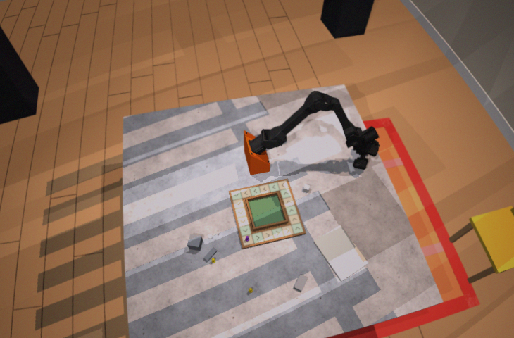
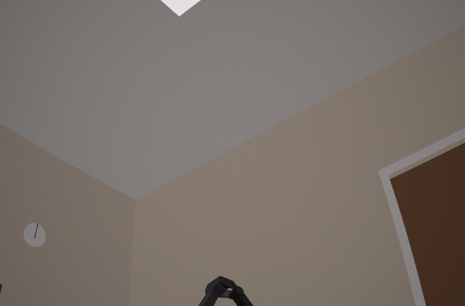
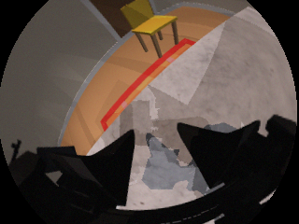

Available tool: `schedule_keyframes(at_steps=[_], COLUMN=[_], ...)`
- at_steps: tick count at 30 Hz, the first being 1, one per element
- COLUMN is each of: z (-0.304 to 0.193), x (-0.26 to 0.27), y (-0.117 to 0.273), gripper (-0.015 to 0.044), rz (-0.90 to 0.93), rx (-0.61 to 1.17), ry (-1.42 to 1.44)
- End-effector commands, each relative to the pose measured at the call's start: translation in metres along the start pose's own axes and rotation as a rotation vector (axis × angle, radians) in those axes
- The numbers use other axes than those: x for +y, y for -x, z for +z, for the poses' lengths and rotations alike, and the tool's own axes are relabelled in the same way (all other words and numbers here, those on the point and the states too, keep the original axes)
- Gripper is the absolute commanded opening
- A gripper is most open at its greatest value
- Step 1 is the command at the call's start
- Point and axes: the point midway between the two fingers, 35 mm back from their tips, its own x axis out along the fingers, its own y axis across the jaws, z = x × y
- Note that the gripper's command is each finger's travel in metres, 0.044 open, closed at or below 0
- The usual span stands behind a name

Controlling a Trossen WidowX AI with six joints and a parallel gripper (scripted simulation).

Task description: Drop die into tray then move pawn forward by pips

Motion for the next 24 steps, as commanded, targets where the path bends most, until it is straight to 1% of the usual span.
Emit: schedule_keyframes(at_steps=[1, 6, 14, 20, 24], z=[-0.008, -0.017, -0.046, -0.09, -0.118], x=[-0.062, -0.107, -0.2, -0.242, -0.249], y=[0.029, 0.053, 0.124, 0.199, 0.231], gripper=[0.0275, 0.0275, 0.0275, 0.0275, 0.0275], rz=[-0.145, -0.261, -0.526, -0.681, -0.714], rx=[0.06, 0.097, 0.134, 0.154, 0.143], ry=[-0.152, -0.281, -0.618, -1.03, -1.296])
